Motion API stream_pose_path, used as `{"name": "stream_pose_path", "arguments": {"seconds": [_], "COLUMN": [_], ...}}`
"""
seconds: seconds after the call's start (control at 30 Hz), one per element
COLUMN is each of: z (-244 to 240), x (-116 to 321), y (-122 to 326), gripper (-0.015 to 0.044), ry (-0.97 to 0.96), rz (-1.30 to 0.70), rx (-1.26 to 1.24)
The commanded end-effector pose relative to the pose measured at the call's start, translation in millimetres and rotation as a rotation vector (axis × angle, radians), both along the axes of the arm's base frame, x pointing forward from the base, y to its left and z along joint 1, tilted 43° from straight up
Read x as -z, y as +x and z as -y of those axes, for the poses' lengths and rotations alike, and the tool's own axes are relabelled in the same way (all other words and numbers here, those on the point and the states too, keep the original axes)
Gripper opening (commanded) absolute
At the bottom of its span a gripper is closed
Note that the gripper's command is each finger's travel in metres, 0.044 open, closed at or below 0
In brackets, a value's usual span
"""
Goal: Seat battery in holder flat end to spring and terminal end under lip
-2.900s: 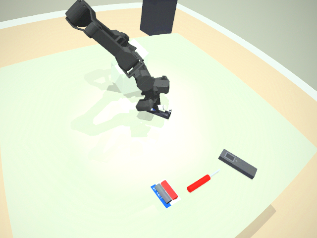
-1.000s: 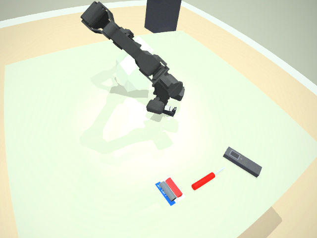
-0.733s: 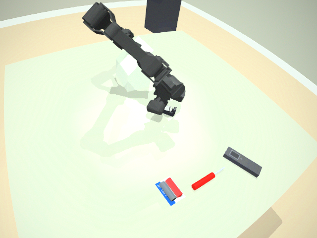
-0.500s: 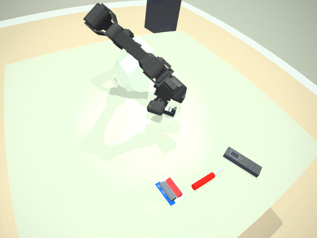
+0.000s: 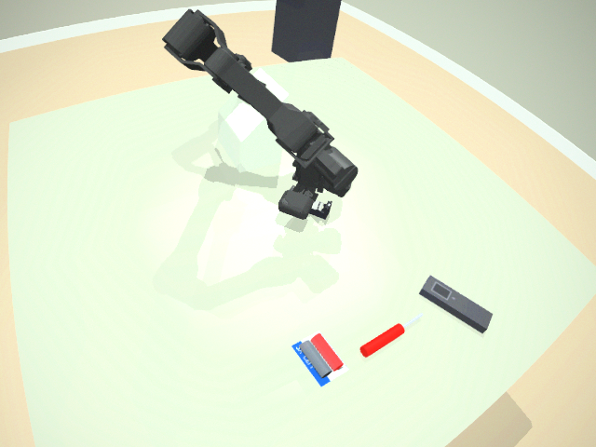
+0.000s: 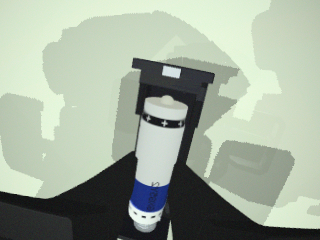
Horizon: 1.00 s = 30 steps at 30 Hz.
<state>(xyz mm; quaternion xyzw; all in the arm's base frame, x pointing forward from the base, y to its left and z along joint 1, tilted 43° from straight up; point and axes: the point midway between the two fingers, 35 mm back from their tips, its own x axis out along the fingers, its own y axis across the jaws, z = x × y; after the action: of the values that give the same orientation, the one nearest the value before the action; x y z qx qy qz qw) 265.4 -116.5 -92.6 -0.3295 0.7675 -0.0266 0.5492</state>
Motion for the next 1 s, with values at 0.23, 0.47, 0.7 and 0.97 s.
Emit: {"name": "stream_pose_path", "arguments": {"seconds": [0.23,0.47,0.7,0.97], "z": [0,-2,-2,-2], "x": [2,5,5,5], "y": [5,10,11,11], "gripper": [0.0065,0.0065,0.0065,0.0065], "ry": [-0.012,-0.011,-0.011,-0.011], "rz": [-0.011,-0.013,-0.018,-0.024], "rx": [0.007,0.009,0.012,0.016]}}
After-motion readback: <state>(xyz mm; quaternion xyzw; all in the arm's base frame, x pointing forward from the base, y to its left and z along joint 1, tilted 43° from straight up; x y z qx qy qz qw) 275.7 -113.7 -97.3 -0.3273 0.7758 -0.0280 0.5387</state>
